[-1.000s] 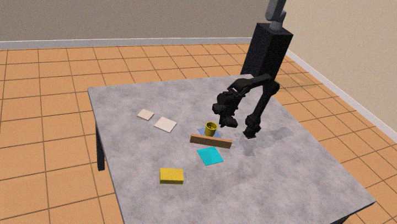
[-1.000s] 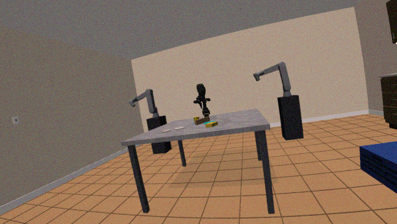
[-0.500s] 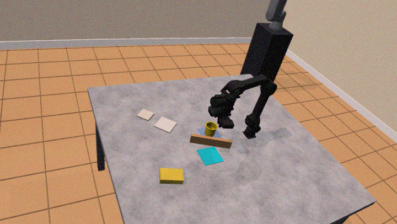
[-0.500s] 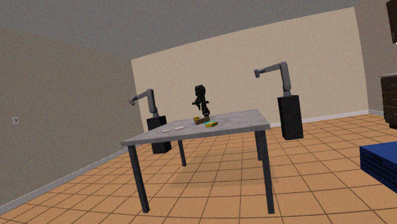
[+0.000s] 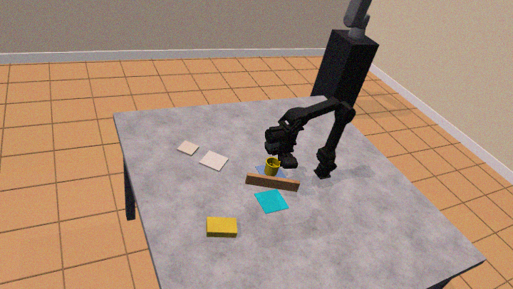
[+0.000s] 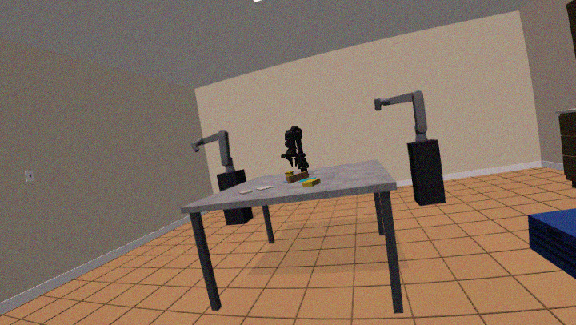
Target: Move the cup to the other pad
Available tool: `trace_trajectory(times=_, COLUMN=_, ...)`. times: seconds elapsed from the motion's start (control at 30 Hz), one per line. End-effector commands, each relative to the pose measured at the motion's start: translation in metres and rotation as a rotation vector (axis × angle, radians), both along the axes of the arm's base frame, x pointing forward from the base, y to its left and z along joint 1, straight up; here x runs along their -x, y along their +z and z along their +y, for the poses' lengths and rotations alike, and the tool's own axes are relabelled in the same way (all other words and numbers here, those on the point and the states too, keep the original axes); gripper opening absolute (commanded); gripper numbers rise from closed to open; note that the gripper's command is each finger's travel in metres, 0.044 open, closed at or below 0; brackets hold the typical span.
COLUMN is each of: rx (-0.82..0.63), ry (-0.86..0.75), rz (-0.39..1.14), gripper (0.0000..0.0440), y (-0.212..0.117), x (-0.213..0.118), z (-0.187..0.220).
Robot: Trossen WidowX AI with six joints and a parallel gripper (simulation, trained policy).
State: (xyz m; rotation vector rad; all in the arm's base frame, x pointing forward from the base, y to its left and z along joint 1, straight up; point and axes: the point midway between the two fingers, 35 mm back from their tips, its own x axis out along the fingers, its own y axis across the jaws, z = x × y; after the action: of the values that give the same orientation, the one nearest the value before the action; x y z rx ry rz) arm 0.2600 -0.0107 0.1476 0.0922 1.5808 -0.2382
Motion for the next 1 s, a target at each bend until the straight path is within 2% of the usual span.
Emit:
trace_trajectory(times=0.0, rx=0.005, ry=0.008, rz=0.029, gripper=0.0150, y=-0.013, x=0.002, z=-0.006)
trace_trajectory(times=0.77, rx=-0.022, ry=0.157, rz=0.112, gripper=0.0170, y=-0.083, x=0.010, z=-0.026)
trace_trajectory(times=0.8, rx=-0.025, ry=0.170, rz=0.112, gripper=0.0167, y=-0.086, x=0.011, z=-0.026)
trace_trajectory(times=0.97, rx=-0.029, ry=0.240, rz=0.112, gripper=0.0065, y=-0.093, x=0.010, z=-0.028)
